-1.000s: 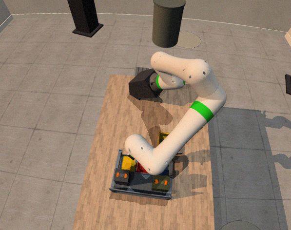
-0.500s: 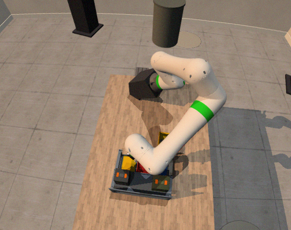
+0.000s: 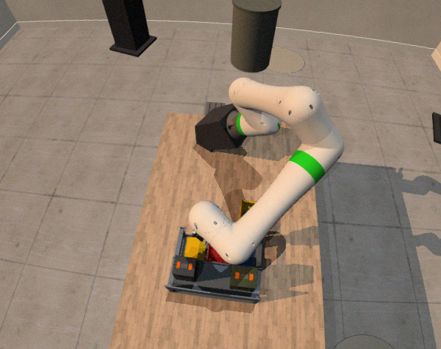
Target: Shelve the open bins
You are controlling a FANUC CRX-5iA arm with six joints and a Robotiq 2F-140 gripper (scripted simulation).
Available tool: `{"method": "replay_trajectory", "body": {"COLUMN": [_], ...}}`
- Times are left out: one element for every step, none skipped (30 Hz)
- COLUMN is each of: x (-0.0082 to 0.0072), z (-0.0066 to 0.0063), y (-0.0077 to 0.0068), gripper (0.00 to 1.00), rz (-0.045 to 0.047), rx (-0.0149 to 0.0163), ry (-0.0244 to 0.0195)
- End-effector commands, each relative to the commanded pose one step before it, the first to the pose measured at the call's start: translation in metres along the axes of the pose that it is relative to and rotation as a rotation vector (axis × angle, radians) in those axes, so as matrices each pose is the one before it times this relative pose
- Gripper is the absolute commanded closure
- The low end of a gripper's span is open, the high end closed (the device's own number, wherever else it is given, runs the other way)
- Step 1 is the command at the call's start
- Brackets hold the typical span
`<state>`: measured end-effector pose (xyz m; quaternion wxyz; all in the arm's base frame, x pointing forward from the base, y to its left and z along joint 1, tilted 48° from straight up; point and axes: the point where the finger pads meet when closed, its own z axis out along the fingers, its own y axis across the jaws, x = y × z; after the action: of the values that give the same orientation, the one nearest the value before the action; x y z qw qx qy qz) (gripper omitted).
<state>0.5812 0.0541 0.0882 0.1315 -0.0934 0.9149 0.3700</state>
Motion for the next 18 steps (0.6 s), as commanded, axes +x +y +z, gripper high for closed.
{"method": "replay_trajectory", "body": {"x": [0.00019, 0.00013, 0.00013, 0.00013, 0.00014, 0.00014, 0.00014, 0.00015, 0.00015, 0.00014, 0.00015, 0.00015, 0.00000, 0.00000, 0.00015, 0.00016, 0.00015, 0.00015], "z": [-0.00398, -0.00154, -0.00158, -0.00162, -0.00166, -0.00169, -0.00172, -0.00175, -0.00177, -0.00179, -0.00181, -0.00183, 0.00000, 0.00000, -0.00184, -0.00185, -0.00186, -0.00186], "y": [-0.00012, 0.00000, 0.00000, 0.00000, 0.00000, 0.00000, 0.00000, 0.00000, 0.00000, 0.00000, 0.00000, 0.00000, 0.00000, 0.00000, 0.00000, 0.00000, 0.00000, 0.00000], "gripper": [0.94, 0.94, 0.94, 0.94, 0.94, 0.94, 0.94, 0.94, 0.94, 0.94, 0.94, 0.94, 0.94, 0.94, 0.94, 0.94, 0.94, 0.94], "rz": [0.00005, 0.00000, 0.00000, 0.00000, 0.00000, 0.00000, 0.00000, 0.00000, 0.00000, 0.00000, 0.00000, 0.00000, 0.00000, 0.00000, 0.00000, 0.00000, 0.00000, 0.00000], "rx": [0.00024, 0.00000, 0.00000, 0.00000, 0.00000, 0.00000, 0.00000, 0.00000, 0.00000, 0.00000, 0.00000, 0.00000, 0.00000, 0.00000, 0.00000, 0.00001, 0.00000, 0.00000], "ry": [-0.00033, 0.00000, 0.00000, 0.00000, 0.00000, 0.00000, 0.00000, 0.00000, 0.00000, 0.00000, 0.00000, 0.00000, 0.00000, 0.00000, 0.00000, 0.00000, 0.00000, 0.00000]}}
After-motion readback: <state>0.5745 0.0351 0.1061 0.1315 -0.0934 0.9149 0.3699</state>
